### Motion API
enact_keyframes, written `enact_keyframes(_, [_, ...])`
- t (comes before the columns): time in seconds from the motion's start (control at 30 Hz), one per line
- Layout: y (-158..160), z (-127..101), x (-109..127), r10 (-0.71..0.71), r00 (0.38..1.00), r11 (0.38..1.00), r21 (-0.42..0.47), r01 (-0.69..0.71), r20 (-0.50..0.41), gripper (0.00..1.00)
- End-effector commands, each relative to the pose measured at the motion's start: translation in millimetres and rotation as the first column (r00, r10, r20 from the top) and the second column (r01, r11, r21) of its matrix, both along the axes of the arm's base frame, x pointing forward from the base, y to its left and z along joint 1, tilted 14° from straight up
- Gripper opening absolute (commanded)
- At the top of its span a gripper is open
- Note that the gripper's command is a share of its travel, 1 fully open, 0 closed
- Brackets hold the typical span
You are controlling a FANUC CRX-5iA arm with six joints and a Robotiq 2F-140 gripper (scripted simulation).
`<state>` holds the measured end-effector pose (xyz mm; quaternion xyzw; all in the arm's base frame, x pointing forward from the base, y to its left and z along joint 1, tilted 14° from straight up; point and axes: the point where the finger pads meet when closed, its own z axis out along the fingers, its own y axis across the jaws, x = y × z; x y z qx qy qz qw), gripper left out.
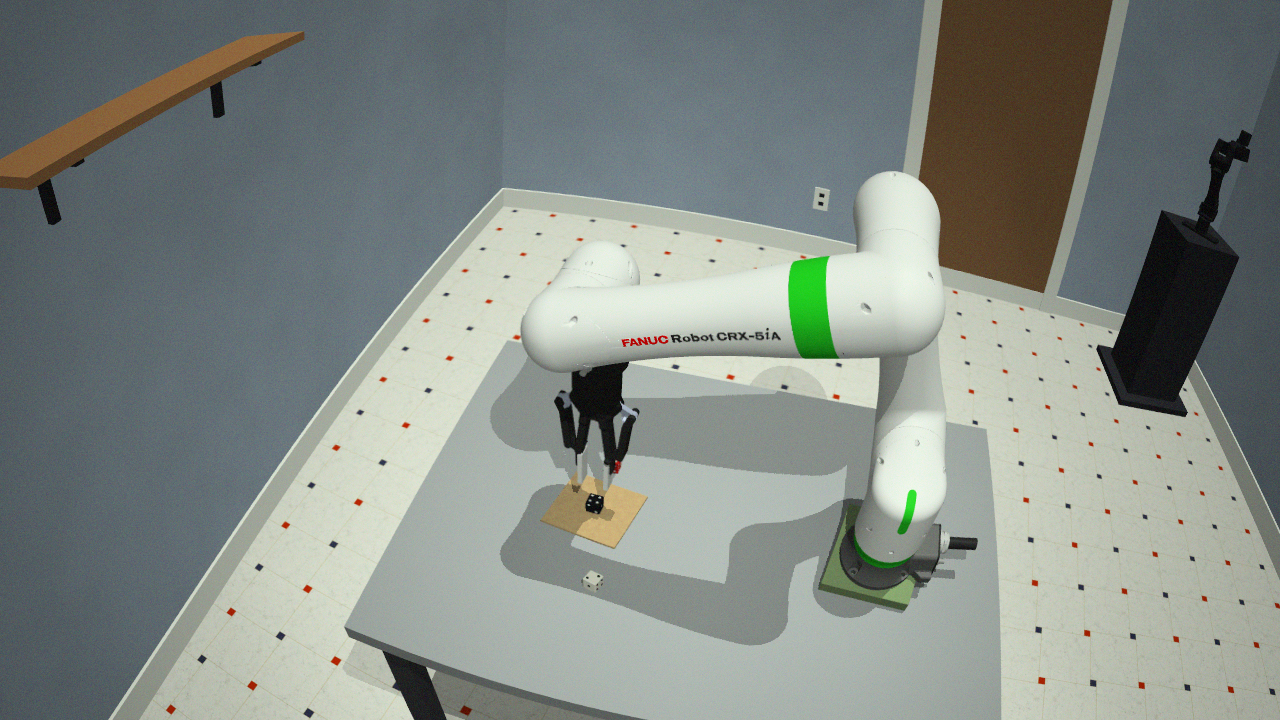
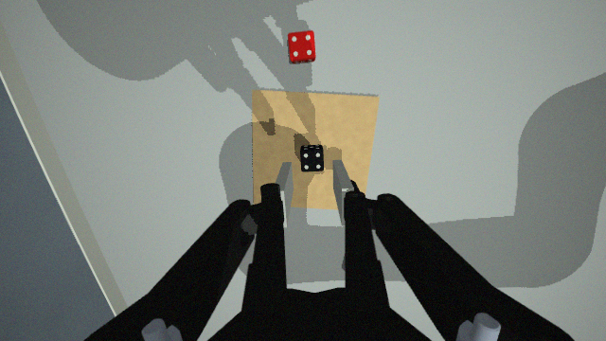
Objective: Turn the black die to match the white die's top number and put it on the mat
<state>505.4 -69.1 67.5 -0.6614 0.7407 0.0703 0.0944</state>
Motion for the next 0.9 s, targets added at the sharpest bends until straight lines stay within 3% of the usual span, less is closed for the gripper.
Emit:
enact_keyframes(0.0, [1, -5, 0, 0.000, 1.000, 1.000, 0.000, 0.000, 0.000, 0.25])
enact_keyframes(0.87, [7, -32, 2, 0.000, 1.000, 1.000, 0.000, 0.000, 0.000, 0.25])
